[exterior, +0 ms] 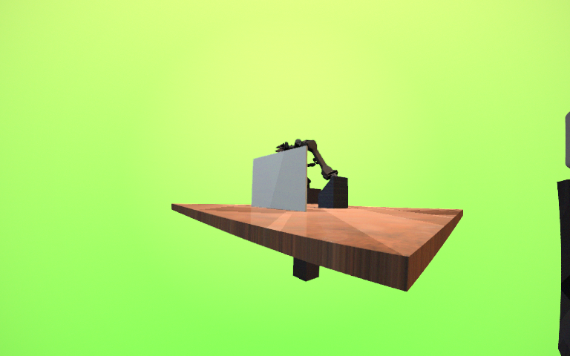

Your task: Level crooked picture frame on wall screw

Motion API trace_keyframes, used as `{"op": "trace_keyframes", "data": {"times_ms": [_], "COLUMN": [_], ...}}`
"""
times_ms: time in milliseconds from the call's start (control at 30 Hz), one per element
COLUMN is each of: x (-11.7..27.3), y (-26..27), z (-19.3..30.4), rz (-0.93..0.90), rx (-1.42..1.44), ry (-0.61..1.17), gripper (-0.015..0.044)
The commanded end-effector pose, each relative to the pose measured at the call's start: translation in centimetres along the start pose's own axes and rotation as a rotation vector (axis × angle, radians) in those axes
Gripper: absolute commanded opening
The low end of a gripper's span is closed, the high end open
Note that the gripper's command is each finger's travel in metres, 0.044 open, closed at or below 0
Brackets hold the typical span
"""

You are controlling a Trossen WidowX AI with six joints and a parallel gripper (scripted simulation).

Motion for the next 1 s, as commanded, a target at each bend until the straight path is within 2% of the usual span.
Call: {"op": "trace_keyframes", "data": {"times_ms": [0,133,167,333,500,733,967], "x": [-0.1,-1.3,-1.6,-2.8,-3.8,-5.2,-6.1], "y": [-0.1,-1.7,-2.2,-4.3,-6.3,-10.0,-15.8], "z": [0.0,0.6,0.8,0.8,-0.2,-3.4,-8.3], "rz": [0.005,0.112,0.148,0.344,0.546,0.774,0.817], "rx": [-0.019,-0.403,-0.52,-1.117,-1.722,-2.561,-3.367], "ry": [0.008,0.152,0.187,0.306,0.33,0.197,-0.127], "gripper": [0.0374,0.0269,0.026,0.026,0.026,0.026,0.026]}}
Point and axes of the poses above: the point midway between the two fingers, 35 mm back from their tips, its own x axis back along the fingers, its own y axis across the jaws, z = x × y, the point moved 2 cm from there along x, back along the fingers, and after that the axes turned 8 degrees about -x, right-handed, at the moved point
